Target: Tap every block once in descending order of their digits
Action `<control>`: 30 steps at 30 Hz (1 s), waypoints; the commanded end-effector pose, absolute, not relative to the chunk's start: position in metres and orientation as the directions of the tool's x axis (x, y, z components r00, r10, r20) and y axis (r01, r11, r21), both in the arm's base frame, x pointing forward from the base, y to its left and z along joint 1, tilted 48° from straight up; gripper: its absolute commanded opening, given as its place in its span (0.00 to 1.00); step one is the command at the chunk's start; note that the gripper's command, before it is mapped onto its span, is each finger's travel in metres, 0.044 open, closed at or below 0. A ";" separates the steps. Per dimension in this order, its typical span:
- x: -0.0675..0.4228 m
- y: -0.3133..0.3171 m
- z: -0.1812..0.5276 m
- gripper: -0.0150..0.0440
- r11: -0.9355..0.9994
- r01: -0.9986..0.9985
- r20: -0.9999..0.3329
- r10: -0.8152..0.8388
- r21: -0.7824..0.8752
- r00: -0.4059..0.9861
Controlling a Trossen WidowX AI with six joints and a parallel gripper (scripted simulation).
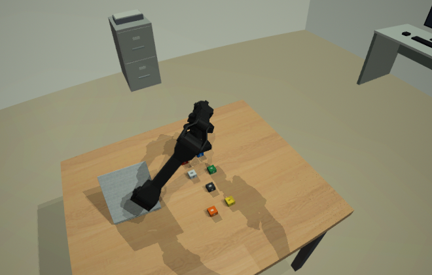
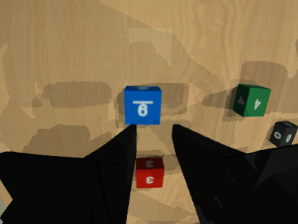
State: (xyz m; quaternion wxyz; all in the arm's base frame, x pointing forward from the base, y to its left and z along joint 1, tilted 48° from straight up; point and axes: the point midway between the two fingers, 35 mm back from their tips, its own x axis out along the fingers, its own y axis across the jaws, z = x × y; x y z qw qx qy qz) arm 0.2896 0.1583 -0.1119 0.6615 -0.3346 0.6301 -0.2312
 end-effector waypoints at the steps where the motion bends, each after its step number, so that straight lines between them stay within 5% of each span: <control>1: 0.289 0.158 -0.112 0.29 0.668 -0.122 -0.678 -0.727 -0.734 0.106; 30: 0.293 0.136 -0.132 0.29 0.667 -0.121 -0.678 -0.728 -0.735 0.106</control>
